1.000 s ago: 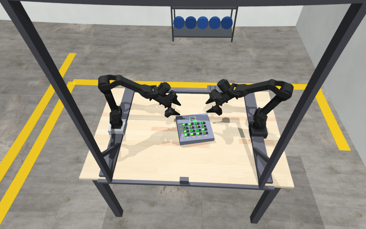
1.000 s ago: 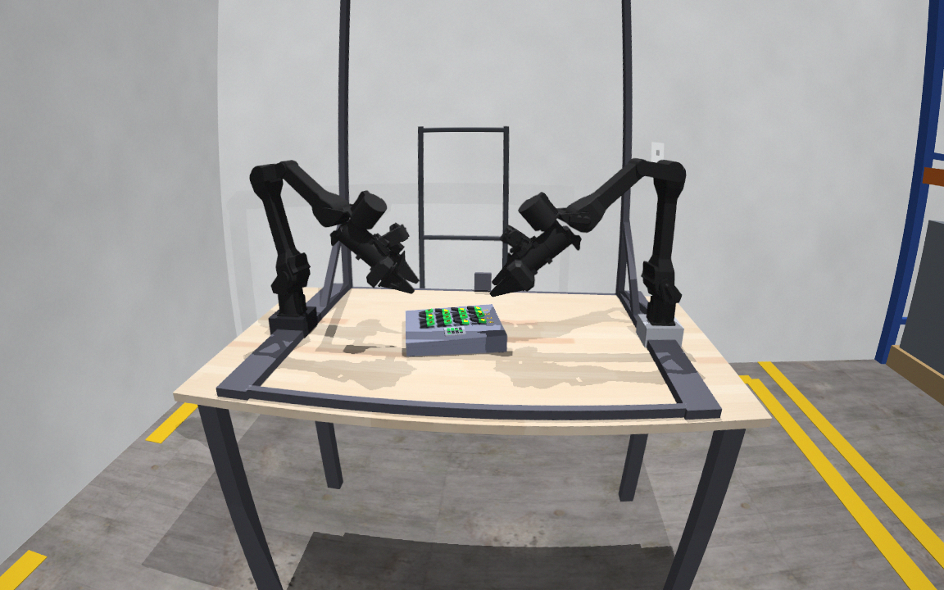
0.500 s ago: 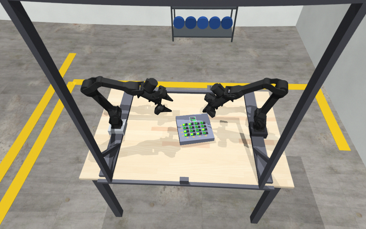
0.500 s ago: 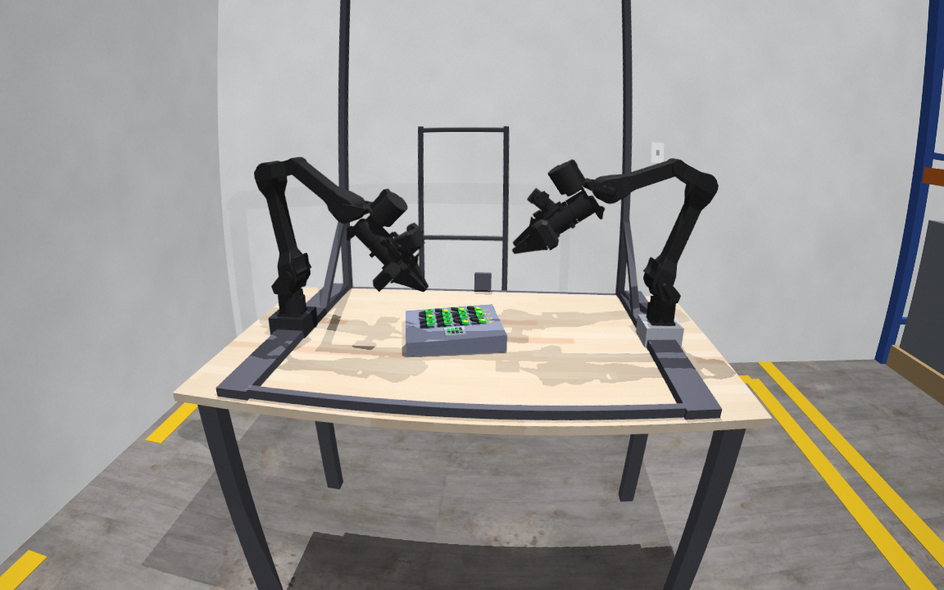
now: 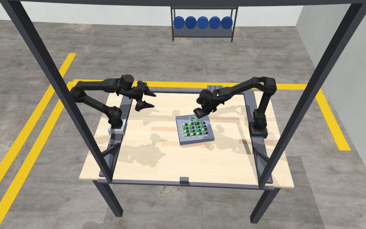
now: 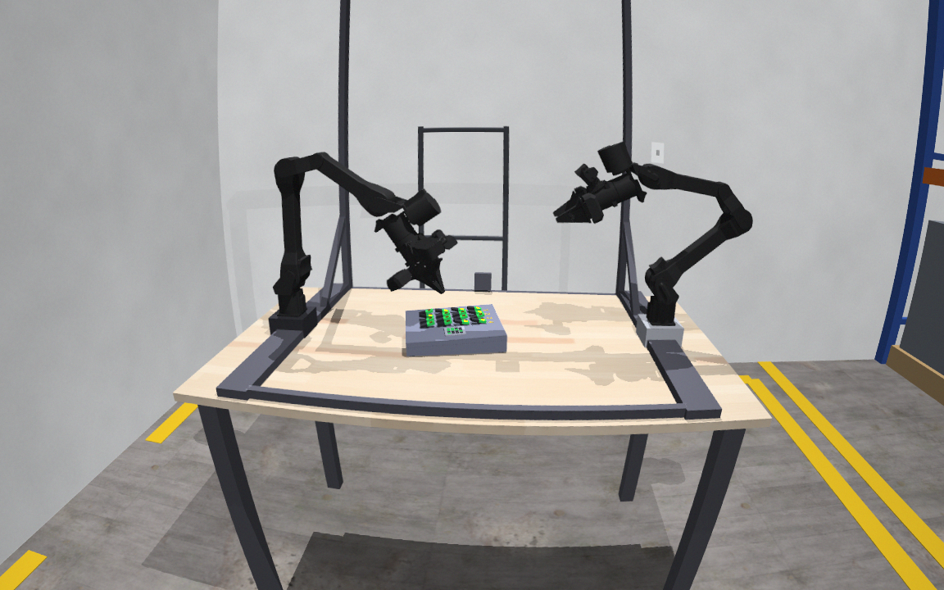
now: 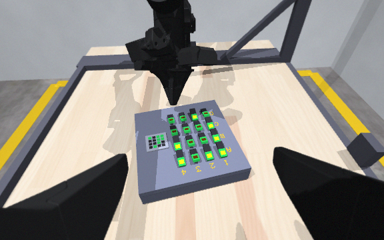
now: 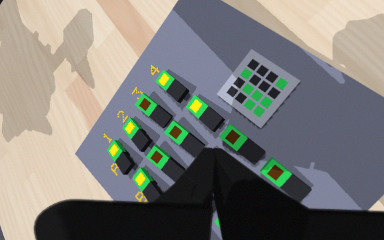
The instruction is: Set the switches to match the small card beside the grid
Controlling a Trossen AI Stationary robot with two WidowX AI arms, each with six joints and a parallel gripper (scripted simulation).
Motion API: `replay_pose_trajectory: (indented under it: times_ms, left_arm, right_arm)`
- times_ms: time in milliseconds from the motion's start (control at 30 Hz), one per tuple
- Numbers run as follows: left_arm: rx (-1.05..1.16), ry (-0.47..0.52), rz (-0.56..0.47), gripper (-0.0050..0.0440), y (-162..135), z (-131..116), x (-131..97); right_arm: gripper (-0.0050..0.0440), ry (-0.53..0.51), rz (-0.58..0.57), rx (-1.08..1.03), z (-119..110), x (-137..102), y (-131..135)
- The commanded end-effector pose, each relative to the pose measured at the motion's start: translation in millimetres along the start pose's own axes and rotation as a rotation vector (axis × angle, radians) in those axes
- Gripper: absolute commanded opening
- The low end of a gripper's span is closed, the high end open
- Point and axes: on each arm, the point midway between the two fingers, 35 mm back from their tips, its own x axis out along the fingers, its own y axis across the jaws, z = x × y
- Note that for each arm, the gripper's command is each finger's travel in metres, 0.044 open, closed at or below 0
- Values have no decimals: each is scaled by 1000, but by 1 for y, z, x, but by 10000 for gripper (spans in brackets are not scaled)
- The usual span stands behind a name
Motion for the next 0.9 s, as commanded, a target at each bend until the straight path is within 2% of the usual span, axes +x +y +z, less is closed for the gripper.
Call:
replay_pose_trajectory:
  times_ms: [0,400,533,700,867]
  left_arm:
    - [-7,-15,12,400,-1,-1,-17]
    - [-6,-13,13,400,-1,-3,-20]
    - [-6,-12,14,400,-1,-3,-19]
    - [-6,-12,14,400,-1,-3,-19]
    - [-5,-14,11,400,-1,-2,-19]
  right_arm:
    - [0,20,-27,131,9,0,16]
    - [-5,150,-111,540,4,25,41]
    - [-13,158,-117,570,4,27,42]
    - [-50,164,-122,590,4,28,43]
    - [-50,165,-131,588,-1,36,42]
